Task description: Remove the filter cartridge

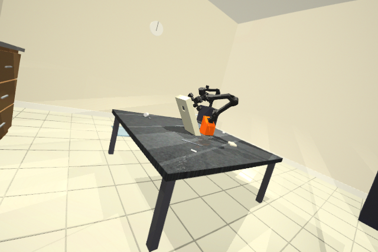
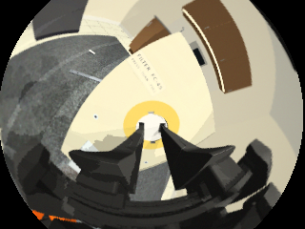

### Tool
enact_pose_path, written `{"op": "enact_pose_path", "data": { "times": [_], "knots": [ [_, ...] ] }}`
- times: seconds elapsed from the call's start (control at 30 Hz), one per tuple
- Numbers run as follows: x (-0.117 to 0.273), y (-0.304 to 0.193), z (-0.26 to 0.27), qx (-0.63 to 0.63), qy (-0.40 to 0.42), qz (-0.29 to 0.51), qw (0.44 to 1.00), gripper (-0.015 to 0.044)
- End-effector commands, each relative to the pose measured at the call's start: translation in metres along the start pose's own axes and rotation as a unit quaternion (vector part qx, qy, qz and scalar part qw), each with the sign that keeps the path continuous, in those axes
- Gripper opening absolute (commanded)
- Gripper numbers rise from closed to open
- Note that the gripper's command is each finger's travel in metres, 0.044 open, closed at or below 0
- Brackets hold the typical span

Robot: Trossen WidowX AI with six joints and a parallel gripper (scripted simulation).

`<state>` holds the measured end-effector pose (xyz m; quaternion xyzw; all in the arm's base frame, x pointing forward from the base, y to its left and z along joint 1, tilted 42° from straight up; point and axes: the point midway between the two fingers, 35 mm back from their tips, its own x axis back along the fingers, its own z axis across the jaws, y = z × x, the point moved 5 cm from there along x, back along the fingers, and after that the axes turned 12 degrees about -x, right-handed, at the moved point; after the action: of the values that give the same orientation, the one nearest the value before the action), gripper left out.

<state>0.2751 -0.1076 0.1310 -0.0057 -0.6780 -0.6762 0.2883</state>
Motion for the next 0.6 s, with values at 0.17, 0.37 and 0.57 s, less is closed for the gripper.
{"op": "enact_pose_path", "data": {
  "times": [0.17, 0.37, 0.57],
  "knots": [
    [-0.0059, -0.0013, -0.0002, -0.004, 0.000, 0.002, 1.000, 0.0114],
    [-0.0084, -0.0013, -0.0002, -0.004, 0.000, 0.002, 1.000, 0.0114],
    [-0.0104, -0.0012, -0.0001, -0.004, 0.000, 0.002, 1.000, 0.0114]
  ]
}}
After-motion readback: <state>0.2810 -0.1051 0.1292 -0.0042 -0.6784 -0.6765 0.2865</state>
